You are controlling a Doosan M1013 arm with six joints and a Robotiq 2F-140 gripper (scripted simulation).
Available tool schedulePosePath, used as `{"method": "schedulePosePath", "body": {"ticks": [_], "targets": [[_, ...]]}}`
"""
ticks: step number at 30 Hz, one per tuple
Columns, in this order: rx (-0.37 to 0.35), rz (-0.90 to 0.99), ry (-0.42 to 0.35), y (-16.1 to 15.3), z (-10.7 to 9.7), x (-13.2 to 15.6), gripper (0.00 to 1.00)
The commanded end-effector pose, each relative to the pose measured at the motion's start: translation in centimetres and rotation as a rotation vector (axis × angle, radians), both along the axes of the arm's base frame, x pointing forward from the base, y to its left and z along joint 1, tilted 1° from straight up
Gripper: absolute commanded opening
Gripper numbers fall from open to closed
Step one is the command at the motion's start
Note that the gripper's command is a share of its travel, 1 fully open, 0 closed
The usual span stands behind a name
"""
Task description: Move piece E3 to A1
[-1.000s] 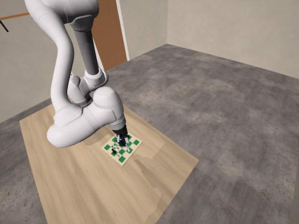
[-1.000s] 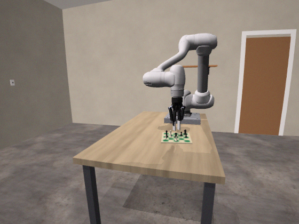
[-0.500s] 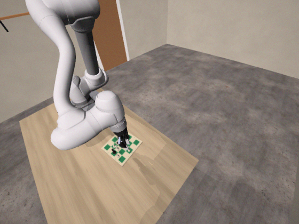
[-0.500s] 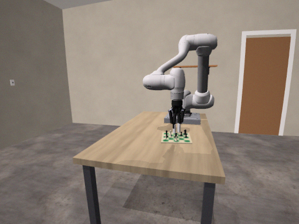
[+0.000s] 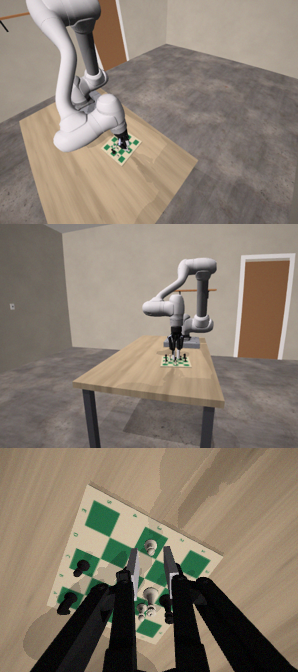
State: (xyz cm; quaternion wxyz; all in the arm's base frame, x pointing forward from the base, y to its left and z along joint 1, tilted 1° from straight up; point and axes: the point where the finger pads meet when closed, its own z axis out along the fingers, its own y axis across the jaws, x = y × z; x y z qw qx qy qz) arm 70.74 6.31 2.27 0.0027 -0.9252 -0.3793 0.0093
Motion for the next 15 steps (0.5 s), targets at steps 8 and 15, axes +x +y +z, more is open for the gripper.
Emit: {"method": "schedulePosePath", "body": {"ticks": [8,15], "targets": [[0.0,0.0,0.0,-0.01,-0.46,-0.01,0.2],[0.0,0.0,0.0,-0.01,-0.47,-0.01,0.2]]}}
